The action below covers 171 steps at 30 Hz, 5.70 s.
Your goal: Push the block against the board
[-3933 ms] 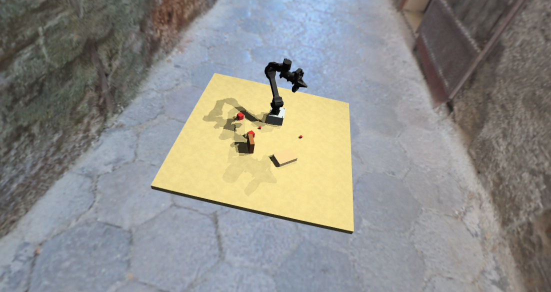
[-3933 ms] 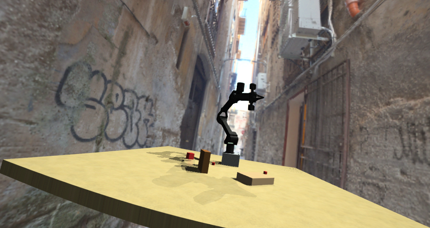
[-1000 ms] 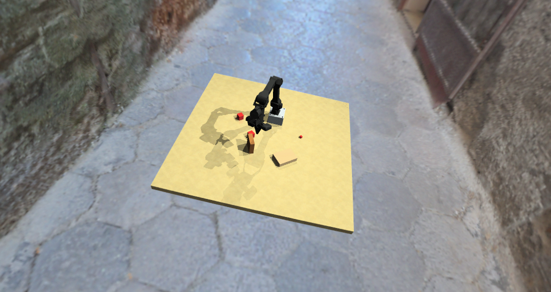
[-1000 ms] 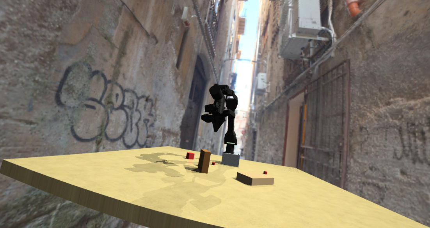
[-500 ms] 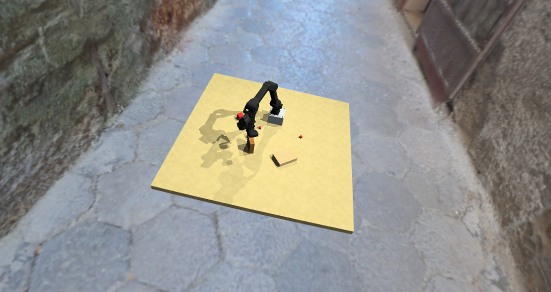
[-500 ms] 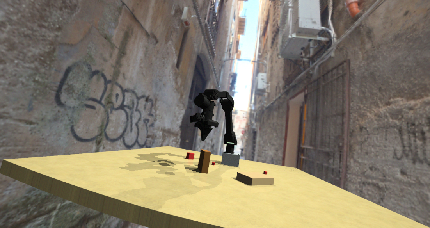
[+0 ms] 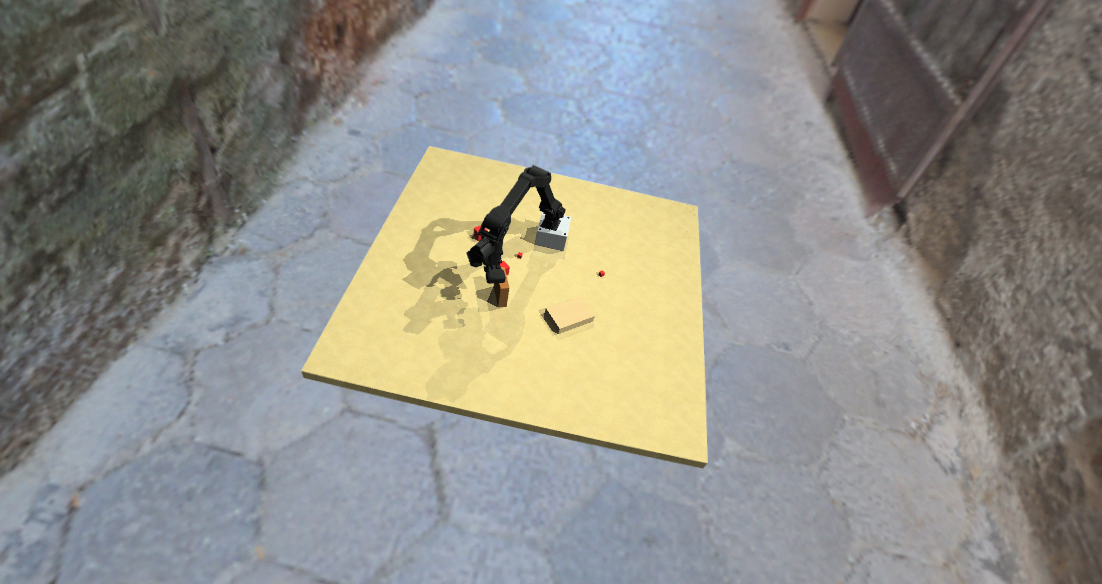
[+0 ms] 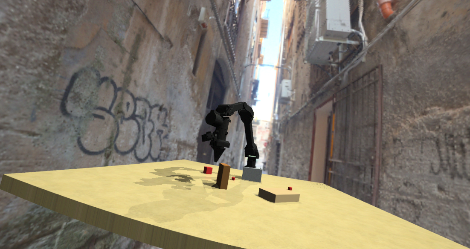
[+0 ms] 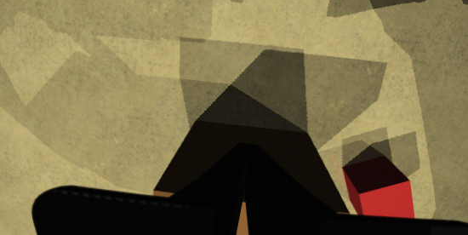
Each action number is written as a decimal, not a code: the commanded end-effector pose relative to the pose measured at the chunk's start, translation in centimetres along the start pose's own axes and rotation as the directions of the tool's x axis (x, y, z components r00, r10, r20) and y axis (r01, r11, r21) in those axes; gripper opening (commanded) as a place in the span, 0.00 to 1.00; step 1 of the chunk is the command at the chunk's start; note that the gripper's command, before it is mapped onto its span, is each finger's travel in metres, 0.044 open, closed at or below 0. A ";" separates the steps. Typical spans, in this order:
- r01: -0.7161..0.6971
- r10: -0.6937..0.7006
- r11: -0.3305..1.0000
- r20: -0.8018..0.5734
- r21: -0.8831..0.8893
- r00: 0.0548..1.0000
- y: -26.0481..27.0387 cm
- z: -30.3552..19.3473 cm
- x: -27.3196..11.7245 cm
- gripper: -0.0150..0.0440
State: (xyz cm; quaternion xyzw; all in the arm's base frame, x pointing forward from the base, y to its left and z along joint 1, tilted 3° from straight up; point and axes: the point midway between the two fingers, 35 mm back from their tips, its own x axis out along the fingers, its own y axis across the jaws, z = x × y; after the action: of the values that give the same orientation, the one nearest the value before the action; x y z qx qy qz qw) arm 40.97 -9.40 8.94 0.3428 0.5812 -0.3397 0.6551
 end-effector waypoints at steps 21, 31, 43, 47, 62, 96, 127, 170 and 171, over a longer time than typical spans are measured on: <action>0.023 -0.023 1.000 -0.017 0.007 1.000 -0.3 -2.7 2.3 0.25; 0.023 -0.023 1.000 -0.019 0.007 1.000 -0.2 -4.3 2.3 0.25; 0.023 -0.023 1.000 -0.020 0.007 1.000 -0.3 -6.1 2.3 0.25; 0.023 -0.023 1.000 -0.020 0.007 1.000 -0.4 -6.8 2.4 0.25; 0.023 -0.023 1.000 -0.019 0.007 1.000 -0.2 -4.7 2.3 0.25; 0.023 -0.023 1.000 -0.017 0.007 1.000 -0.2 -2.1 -2.6 0.25; 0.023 -0.023 1.000 -0.018 0.008 1.000 1.6 -2.9 1.0 0.25; 0.020 -0.020 1.000 -0.021 0.007 1.000 3.4 -7.4 10.1 0.25; 0.020 -0.020 1.000 -0.021 0.007 1.000 3.4 -7.5 10.1 0.25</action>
State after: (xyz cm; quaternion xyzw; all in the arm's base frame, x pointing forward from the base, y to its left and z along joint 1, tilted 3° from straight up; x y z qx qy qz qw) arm 41.37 -2.37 -1.30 0.3445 0.5867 -0.3439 0.6472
